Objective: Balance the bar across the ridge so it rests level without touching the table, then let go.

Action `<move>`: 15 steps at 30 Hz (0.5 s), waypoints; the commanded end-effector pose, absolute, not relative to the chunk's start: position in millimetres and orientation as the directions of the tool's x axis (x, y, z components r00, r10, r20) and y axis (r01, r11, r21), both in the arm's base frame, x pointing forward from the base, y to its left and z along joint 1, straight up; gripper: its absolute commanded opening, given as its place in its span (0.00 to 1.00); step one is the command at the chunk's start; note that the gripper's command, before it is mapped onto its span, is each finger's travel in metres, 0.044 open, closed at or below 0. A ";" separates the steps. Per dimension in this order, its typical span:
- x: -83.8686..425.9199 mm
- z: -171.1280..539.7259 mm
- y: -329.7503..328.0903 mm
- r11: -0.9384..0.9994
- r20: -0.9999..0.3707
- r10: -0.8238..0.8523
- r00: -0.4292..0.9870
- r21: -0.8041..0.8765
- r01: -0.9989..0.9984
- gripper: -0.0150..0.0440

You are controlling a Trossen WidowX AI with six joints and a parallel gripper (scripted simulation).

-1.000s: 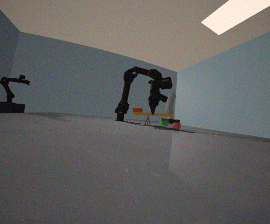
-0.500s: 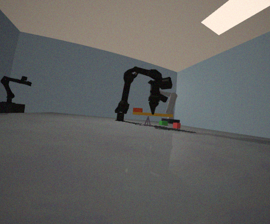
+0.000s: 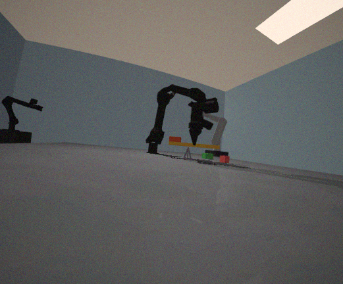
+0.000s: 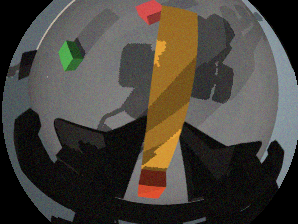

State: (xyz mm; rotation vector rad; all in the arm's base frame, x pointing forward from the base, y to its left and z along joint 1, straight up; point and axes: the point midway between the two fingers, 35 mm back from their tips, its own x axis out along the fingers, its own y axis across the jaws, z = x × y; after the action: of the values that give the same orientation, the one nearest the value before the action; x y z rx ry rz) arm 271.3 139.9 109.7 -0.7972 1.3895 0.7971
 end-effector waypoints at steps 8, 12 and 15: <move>271.7 109.5 140.0 0.519 -1.000 0.012 0.023 -0.013 -0.855 0.25; 271.8 109.5 140.1 0.519 -1.000 0.012 0.023 -0.013 -0.855 0.25; 271.7 110.3 140.1 0.517 -1.000 0.014 0.025 -0.014 -0.856 0.25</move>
State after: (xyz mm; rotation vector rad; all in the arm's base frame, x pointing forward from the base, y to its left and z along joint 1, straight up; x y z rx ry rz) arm 271.7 140.1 110.4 -0.7974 1.3889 0.7971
